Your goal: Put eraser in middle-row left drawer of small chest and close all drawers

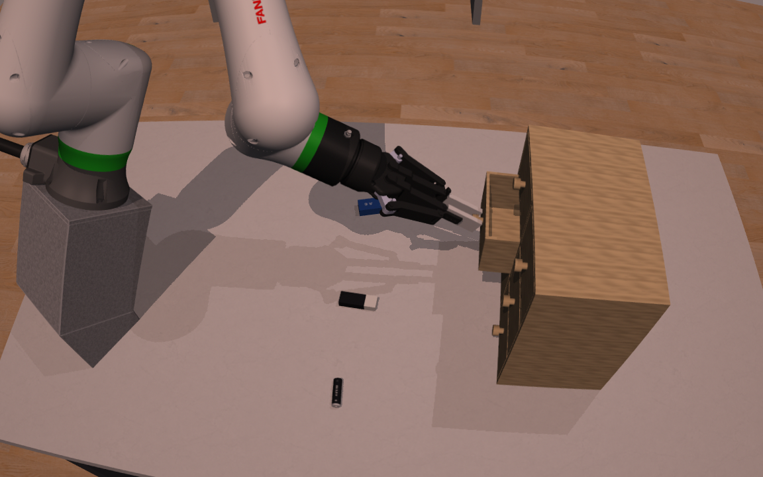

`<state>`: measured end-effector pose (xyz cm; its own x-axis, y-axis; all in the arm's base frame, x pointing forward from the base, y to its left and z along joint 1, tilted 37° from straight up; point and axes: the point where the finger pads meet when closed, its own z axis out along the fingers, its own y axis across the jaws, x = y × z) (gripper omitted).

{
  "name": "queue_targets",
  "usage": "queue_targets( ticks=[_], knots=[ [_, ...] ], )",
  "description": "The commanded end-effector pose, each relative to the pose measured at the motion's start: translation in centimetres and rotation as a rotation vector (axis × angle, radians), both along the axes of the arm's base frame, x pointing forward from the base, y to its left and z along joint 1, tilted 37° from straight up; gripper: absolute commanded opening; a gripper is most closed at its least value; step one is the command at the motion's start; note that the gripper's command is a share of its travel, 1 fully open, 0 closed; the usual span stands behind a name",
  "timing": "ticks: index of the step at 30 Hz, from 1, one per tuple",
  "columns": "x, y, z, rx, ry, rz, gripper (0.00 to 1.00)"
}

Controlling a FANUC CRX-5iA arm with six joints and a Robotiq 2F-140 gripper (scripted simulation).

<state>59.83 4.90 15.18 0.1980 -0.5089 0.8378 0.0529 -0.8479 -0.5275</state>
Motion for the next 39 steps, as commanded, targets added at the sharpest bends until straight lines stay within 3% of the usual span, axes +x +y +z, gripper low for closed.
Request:
queue_targets(
  ticks=[1,39],
  knots=[
    [-0.4,0.0,-0.1,0.000,0.000,0.000,0.08],
    [-1.6,0.2,-0.5,0.000,0.000,0.000,0.08]
  ],
)
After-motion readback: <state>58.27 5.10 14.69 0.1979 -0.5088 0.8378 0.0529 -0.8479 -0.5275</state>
